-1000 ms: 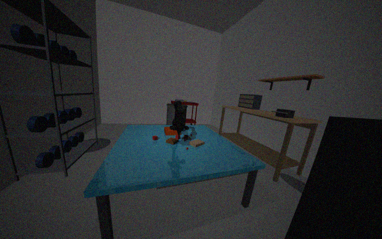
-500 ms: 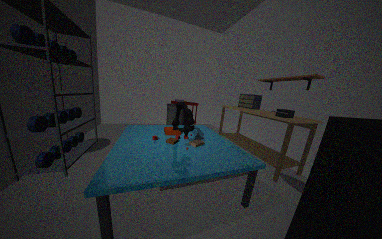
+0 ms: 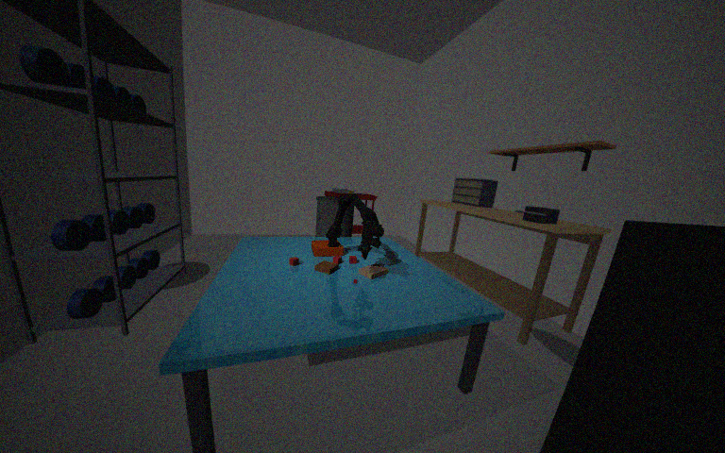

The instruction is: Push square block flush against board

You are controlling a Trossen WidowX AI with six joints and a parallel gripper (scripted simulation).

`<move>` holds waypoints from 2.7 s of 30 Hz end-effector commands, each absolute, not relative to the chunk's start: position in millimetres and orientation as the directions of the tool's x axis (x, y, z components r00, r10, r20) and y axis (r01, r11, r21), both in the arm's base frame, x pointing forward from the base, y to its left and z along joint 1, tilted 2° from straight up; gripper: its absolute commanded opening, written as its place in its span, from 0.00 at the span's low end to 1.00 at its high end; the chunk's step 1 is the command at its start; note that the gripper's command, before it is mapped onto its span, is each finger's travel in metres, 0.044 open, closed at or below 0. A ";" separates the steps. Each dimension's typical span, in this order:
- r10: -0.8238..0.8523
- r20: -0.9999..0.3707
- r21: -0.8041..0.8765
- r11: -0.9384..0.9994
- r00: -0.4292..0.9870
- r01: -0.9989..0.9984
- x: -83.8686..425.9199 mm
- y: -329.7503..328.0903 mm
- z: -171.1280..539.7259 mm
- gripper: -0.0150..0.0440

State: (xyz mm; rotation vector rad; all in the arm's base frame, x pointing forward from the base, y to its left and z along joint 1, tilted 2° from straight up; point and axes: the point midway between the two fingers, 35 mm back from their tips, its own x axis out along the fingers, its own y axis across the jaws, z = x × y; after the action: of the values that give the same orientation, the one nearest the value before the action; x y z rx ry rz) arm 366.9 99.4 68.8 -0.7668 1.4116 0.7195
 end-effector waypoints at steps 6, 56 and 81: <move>-0.007 -1.000 -0.026 0.323 0.025 -0.946 351.6 142.5 57.9 0.25; 0.000 -1.000 -0.013 -0.394 0.015 -0.919 303.6 223.3 -18.7 0.25; -0.004 -1.000 -0.014 -0.394 0.017 -0.919 322.6 187.9 -18.4 0.25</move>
State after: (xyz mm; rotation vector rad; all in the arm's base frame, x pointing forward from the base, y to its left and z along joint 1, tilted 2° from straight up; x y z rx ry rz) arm 320.1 197.1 -15.9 -1.5114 0.9651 1.4918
